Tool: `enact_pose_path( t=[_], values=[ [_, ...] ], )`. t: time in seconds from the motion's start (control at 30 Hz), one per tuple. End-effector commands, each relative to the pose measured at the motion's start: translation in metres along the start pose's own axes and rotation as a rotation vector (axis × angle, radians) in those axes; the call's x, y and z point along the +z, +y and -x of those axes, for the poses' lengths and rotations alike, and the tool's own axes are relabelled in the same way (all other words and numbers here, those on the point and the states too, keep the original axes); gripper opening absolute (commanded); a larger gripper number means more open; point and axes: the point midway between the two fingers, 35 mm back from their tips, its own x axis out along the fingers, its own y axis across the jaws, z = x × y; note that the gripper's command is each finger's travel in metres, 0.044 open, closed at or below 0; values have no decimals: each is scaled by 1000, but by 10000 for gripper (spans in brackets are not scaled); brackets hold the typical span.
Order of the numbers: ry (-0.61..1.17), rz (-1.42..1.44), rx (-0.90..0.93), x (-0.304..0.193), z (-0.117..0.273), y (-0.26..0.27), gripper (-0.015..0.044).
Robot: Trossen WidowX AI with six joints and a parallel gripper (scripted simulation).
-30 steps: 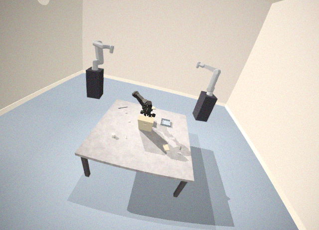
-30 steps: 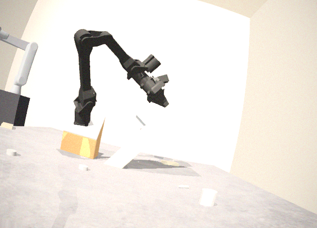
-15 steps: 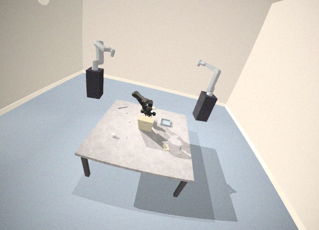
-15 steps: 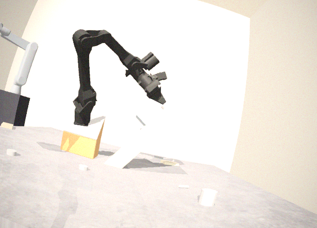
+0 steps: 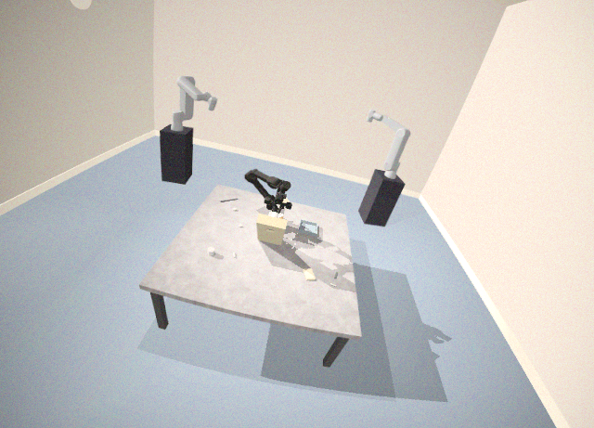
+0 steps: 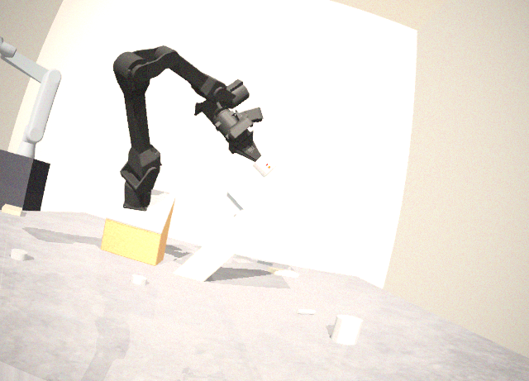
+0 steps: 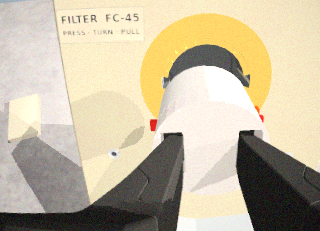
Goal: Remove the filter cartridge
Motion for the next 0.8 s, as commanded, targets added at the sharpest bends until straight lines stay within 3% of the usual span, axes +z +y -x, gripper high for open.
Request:
enact_pose_path(
  t=[0.0, 0.77],
  values=[
    [-14, -17, -2, 5, 5, -4, 0],
    [-14, -16, -2, -56, -3, -2, 0]
  ],
)
